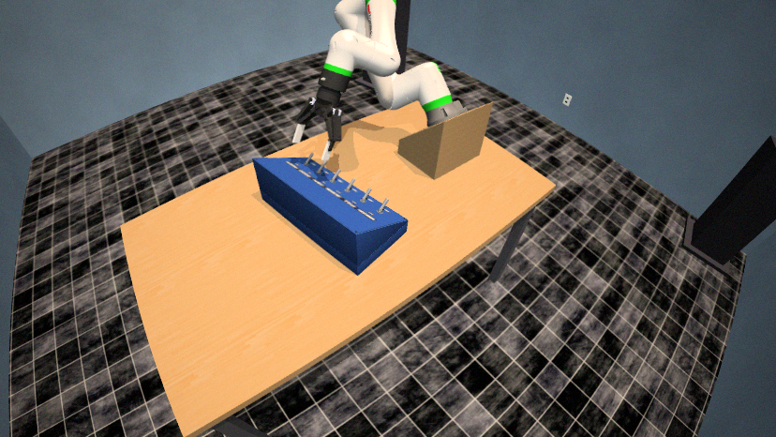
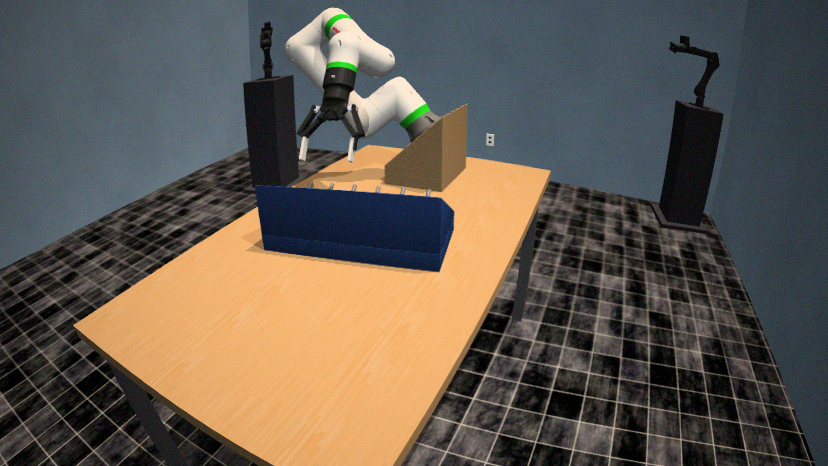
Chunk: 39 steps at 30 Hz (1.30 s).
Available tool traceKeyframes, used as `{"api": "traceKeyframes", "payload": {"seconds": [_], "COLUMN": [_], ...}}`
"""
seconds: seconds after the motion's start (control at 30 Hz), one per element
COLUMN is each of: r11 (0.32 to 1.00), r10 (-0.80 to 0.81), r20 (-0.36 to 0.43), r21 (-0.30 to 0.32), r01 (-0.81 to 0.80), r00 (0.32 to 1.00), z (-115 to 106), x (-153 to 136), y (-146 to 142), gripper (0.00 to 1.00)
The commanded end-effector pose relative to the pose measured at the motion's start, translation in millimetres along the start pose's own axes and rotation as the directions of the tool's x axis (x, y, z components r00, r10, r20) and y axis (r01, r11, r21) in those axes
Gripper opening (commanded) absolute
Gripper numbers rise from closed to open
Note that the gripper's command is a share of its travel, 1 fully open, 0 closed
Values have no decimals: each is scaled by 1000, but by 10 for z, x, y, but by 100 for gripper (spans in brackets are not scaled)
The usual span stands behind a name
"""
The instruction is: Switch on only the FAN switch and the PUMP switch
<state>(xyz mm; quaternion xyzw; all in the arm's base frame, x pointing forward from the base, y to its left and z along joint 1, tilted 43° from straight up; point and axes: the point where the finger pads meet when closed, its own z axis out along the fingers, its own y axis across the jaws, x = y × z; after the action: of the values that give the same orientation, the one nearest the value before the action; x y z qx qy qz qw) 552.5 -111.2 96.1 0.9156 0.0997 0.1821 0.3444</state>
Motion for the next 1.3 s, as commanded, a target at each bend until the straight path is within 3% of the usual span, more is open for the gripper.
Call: {"api": "traceKeyframes", "payload": {"seconds": [0.0, 1.27], "r11": [1000, 1000], "r10": [0, 0], "r20": [0, 0], "r21": [0, 0], "r01": [0, 0], "r00": [1000, 1000], "z": [-2, -2], "x": [3, 3], "y": [77, 170], "gripper": [100, 100]}}
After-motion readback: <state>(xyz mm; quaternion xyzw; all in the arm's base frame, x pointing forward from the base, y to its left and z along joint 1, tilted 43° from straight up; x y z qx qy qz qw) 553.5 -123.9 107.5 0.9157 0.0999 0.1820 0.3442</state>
